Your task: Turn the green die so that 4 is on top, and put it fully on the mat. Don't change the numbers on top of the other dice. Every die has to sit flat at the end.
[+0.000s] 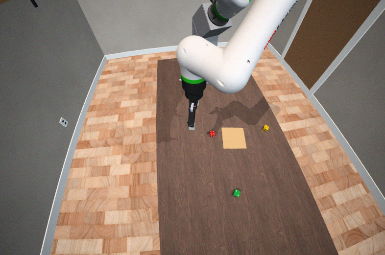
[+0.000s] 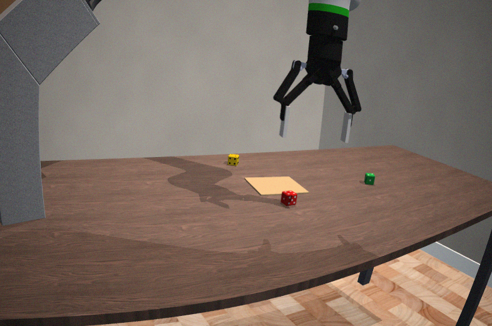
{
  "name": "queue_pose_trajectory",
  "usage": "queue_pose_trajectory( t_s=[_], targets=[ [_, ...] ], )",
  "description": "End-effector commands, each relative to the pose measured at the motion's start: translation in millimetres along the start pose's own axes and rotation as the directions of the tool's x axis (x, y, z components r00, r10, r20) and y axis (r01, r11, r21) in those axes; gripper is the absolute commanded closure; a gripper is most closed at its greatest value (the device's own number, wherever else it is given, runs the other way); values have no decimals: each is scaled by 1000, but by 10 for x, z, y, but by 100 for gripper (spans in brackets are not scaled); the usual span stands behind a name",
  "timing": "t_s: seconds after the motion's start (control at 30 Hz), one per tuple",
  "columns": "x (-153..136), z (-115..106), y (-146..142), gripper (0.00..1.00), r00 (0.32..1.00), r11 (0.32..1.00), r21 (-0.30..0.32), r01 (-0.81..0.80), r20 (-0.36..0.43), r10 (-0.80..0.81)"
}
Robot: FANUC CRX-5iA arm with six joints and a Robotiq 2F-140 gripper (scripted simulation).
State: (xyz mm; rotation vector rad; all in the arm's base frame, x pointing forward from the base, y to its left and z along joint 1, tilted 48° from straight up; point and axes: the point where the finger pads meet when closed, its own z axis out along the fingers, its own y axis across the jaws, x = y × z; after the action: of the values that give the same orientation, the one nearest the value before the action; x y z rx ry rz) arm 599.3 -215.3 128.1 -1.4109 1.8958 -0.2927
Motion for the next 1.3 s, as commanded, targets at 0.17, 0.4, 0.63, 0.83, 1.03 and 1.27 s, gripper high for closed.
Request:
queue_pose_trajectory(
  t_s=[0.17, 0.4, 0.63, 0.83, 1.03, 1.27],
  targets=[
    [-681, 307, -6, 0, 981, 980, 21, 196, -7, -196],
    [-1017, 412, 19, 0, 958, 958, 35, 286, -1, -286],
    [-1017, 412, 19, 0, 958, 958, 35, 286, -1, -286],
    [-1017, 412, 19, 0, 958, 958, 35, 286, -1, -286],
    [-1018, 502, 16, 0, 958, 958, 35, 286, -1, -286],
    [-1021, 843, 4, 0, 958, 958, 35, 286, -1, -286]
  ],
)
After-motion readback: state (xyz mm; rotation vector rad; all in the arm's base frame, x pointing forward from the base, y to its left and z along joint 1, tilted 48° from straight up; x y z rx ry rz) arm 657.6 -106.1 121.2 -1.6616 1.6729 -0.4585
